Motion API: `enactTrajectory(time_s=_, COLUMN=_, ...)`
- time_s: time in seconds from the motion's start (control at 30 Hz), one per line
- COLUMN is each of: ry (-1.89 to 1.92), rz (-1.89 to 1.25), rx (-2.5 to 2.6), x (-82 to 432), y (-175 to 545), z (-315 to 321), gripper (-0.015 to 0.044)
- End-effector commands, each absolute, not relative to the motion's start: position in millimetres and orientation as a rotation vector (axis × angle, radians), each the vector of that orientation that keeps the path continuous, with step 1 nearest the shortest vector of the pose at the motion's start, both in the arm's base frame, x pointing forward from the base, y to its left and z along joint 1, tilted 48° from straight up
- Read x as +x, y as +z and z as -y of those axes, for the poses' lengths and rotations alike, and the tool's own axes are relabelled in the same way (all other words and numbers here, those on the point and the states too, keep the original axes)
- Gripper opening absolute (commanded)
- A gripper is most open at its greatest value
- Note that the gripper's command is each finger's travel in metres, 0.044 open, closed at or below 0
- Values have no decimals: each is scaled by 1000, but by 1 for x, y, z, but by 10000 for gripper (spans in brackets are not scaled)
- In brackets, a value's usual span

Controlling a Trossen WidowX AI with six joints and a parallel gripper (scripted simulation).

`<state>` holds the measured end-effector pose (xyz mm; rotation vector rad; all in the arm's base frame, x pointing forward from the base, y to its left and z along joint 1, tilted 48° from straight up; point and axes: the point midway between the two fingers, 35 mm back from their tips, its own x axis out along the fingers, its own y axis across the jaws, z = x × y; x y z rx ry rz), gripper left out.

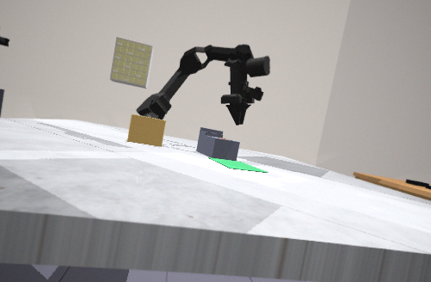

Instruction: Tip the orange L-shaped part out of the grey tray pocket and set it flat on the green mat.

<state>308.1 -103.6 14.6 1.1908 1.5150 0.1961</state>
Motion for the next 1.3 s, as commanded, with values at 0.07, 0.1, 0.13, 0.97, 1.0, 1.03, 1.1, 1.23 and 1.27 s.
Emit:
enactTrajectory(time_s=0.07, ry=709, rz=-1479, rx=574, x=257, y=79, z=75, gripper=180)
enactTrajectory(time_s=0.1, ry=758, rz=-1468, rx=521, x=252, y=85, z=72, gripper=180)
enactTrajectory(time_s=0.13, ry=796, rz=-1459, rx=482, x=248, y=89, z=70, gripper=180)
enactTrajectory(time_s=0.97, ry=830, rz=-1448, rx=450, x=239, y=42, z=15, gripper=180)
enactTrajectory(time_s=1.0, ry=830, rz=-1448, rx=450, x=239, y=41, z=14, gripper=180)
enactTrajectory(time_s=1.03, ry=830, rz=-1448, rx=450, x=239, y=41, z=14, gripper=180)
enactTrajectory(time_s=1.1, ry=830, rz=-1448, rx=450, x=239, y=39, z=12, gripper=180)
enactTrajectory(time_s=1.23, ry=830, rz=-1448, rx=450, x=239, y=35, z=7, gripper=180)
enactTrajectory(time_s=1.27, ry=830, rz=-1448, rx=450, x=239, y=33, z=6, gripper=180)
